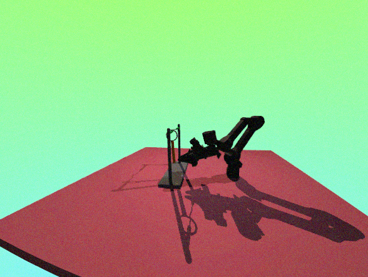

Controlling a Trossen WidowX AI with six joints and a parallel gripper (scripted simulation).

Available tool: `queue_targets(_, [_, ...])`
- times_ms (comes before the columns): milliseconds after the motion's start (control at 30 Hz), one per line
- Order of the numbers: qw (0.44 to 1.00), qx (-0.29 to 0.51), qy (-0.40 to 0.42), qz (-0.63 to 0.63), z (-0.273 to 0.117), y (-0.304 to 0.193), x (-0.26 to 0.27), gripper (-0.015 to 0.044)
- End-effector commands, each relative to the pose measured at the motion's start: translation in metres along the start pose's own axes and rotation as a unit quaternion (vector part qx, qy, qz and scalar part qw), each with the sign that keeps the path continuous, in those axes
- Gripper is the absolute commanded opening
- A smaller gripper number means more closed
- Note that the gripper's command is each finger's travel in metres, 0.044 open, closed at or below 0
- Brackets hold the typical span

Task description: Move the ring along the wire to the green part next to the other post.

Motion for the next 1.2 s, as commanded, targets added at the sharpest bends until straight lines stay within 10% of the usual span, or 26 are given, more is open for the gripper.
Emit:
queue_targets(0, [1.0, -0.001, -0.002, 0.003, -0.001, 0.0, -0.001, 0.016])
queue_targets(333, [1.0, -0.001, -0.002, 0.003, -0.001, 0.0, -0.001, 0.016])
queue_targets(700, [1.0, 0.001, 0.0, 0.0, -0.044, 0.001, 0.0, 0.044])
queue_targets(1167, [1.0, 0.001, 0.0, 0.0, -0.051, -0.001, -0.001, 0.044])
Point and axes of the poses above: the point midway between the two fingers, 35 mm back from their tips, its own z axis out along the fingers, its own x axis across the jaws, y = z × x, the point moved 4 cm from there along -z, back along the fingers, and after that the axes turned 8 degrees about -z, right-handed, at the moved point
